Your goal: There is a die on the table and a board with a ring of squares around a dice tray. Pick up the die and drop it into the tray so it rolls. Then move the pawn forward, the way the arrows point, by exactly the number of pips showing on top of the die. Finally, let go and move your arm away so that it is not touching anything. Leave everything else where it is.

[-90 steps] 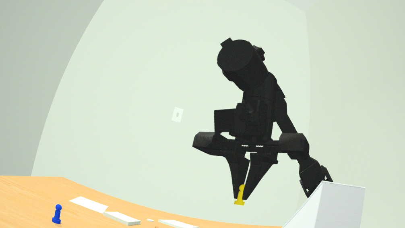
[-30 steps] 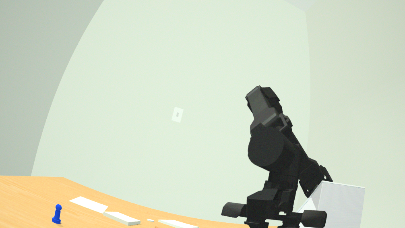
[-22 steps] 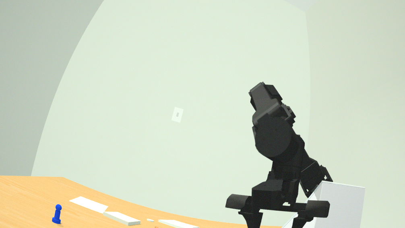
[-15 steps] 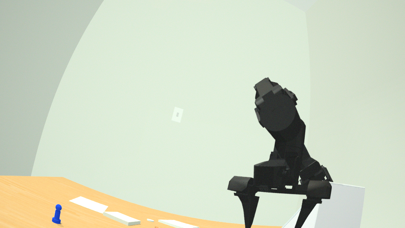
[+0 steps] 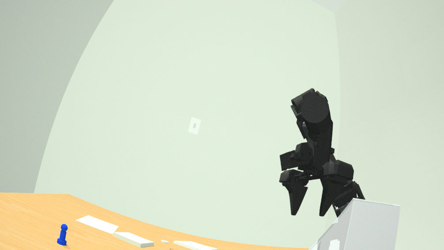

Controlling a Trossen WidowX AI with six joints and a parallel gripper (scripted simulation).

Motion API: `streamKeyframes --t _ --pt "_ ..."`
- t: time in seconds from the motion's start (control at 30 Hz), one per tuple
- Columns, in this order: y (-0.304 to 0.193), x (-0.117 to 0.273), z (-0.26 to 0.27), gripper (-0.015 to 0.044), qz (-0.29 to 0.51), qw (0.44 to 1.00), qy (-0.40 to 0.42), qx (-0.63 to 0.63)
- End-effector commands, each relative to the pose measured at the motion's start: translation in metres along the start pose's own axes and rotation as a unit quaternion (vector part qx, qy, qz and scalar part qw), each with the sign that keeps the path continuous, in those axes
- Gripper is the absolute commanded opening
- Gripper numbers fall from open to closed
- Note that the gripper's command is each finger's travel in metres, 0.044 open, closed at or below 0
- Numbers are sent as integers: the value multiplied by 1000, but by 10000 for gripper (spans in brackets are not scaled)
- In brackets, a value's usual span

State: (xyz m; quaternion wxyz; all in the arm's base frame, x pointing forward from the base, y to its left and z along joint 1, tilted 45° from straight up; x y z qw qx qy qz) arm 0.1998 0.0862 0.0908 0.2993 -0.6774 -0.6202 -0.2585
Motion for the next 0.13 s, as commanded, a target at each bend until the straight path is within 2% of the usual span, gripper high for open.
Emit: streamKeyframes --t 0.0,0.1 --pt "3 -2 3 440 1 1000 -1 3" --pt "3 -2 3 440 1 1000 -1 3"
Point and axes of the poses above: the point midway between the two fingers, 35 mm back from their tips, its own x axis back along the fingers, its own z axis across the jaws, y = z × x, the point moved 10 cm from there along x, back along the fingers
